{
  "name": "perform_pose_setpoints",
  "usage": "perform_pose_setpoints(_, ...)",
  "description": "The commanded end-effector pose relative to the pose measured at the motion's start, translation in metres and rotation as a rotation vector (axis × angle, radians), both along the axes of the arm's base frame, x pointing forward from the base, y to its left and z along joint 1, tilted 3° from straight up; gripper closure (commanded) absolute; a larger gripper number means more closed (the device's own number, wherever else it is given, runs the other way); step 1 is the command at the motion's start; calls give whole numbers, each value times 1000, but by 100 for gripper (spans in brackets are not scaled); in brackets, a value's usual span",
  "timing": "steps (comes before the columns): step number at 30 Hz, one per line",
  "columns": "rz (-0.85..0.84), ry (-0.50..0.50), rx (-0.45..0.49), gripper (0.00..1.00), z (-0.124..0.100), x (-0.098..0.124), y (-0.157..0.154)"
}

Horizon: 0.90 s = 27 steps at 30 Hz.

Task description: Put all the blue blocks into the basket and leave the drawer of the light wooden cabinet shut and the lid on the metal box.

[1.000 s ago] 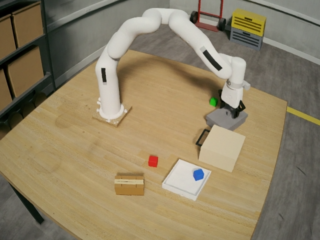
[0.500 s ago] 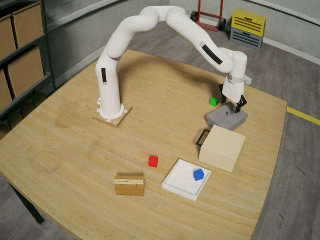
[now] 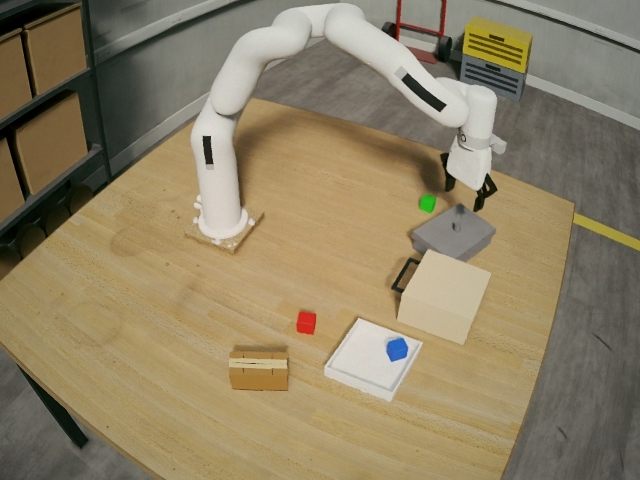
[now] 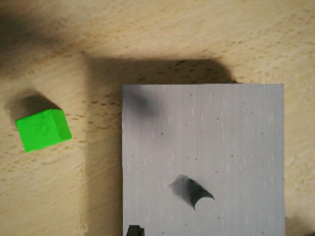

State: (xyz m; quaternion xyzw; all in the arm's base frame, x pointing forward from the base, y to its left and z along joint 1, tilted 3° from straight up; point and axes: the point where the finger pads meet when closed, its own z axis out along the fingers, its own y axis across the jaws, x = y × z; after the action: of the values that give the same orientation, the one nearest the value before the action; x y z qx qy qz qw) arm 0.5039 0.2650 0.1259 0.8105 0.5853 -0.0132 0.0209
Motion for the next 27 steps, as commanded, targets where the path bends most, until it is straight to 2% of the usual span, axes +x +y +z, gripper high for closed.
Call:
perform_pose_setpoints(1,0,-4,2,0,11,1,1)
perform_pose_setpoints(12,0,-4,2,0,32,1,2)
perform_pose_setpoints(25,0,-4,2,0,36,1,2)
perform_pose_setpoints(27,-7,-4,2,0,36,4,-5)
